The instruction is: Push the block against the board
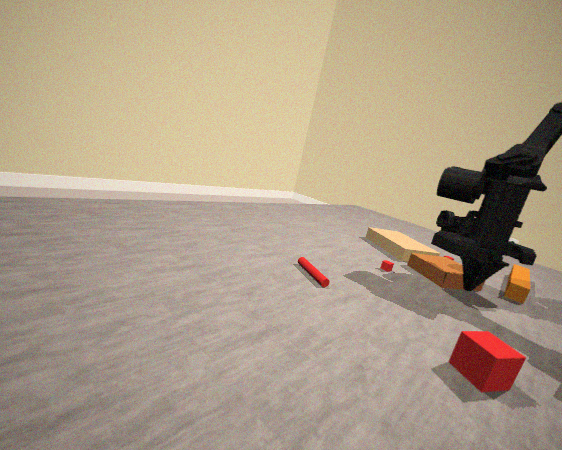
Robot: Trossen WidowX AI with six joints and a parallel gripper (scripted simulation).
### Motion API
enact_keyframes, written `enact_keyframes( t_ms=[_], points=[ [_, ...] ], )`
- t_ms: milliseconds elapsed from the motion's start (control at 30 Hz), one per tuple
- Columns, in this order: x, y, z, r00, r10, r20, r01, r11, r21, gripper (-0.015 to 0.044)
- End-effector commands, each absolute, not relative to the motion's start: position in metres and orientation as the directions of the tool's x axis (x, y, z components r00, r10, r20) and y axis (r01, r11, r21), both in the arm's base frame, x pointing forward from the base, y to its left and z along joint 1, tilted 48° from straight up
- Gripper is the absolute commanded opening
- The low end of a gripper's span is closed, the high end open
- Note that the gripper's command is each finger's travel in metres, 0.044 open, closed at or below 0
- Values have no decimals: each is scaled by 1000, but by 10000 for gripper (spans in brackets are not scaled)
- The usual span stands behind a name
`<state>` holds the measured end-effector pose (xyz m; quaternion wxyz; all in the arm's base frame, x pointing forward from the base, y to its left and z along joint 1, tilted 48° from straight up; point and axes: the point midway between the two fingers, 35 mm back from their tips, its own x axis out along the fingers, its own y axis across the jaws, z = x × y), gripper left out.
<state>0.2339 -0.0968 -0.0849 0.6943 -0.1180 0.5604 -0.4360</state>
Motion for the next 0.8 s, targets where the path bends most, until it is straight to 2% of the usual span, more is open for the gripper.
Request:
enact_keyframes(
  t_ms=[0,767],
  points=[
    [244,-101,-80,0,-740,-673,486,588,-646,0],
    [224,-91,-90,0,-739,-674,486,589,-646,0]
  ],
)
